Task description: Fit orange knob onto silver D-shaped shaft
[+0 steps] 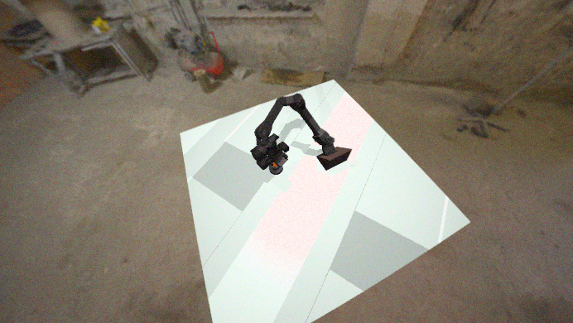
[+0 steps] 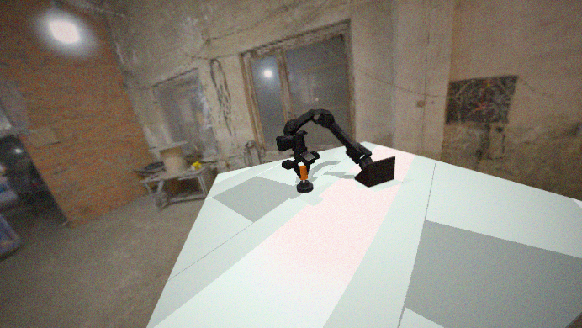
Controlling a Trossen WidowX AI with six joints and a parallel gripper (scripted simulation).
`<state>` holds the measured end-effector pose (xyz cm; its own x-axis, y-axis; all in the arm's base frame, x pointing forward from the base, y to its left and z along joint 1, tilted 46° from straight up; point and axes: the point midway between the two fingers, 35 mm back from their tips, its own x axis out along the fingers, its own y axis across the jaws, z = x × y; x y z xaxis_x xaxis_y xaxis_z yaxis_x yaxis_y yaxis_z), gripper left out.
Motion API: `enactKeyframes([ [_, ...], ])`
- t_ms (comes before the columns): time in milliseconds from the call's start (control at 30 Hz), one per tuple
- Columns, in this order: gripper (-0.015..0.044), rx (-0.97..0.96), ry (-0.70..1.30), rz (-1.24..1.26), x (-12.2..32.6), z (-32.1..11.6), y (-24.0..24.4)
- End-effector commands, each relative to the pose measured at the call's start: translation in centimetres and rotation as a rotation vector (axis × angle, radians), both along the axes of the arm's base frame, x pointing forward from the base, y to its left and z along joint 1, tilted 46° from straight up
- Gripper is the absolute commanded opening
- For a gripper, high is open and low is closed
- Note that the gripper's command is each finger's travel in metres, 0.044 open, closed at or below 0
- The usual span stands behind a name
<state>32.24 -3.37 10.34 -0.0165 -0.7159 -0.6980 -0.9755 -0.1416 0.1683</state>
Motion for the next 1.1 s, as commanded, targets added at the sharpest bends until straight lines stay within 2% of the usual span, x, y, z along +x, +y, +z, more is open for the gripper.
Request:
enactKeyframes([
  [0, 0.0000, 0.000, 0.000, 0.002, 0.09, -0.05, -0.04],
  [333, 0.0000, 0.000, 0.007, 0.008, 0.29, 0.24, 0.33],
  [567, 0.0000, 0.003, 0.150, 0.148, 0.38, 0.30, 0.44],
  [1067, 0.0000, 0.003, 0.150, 0.148, 0.05, 0.08, 0.09],
])
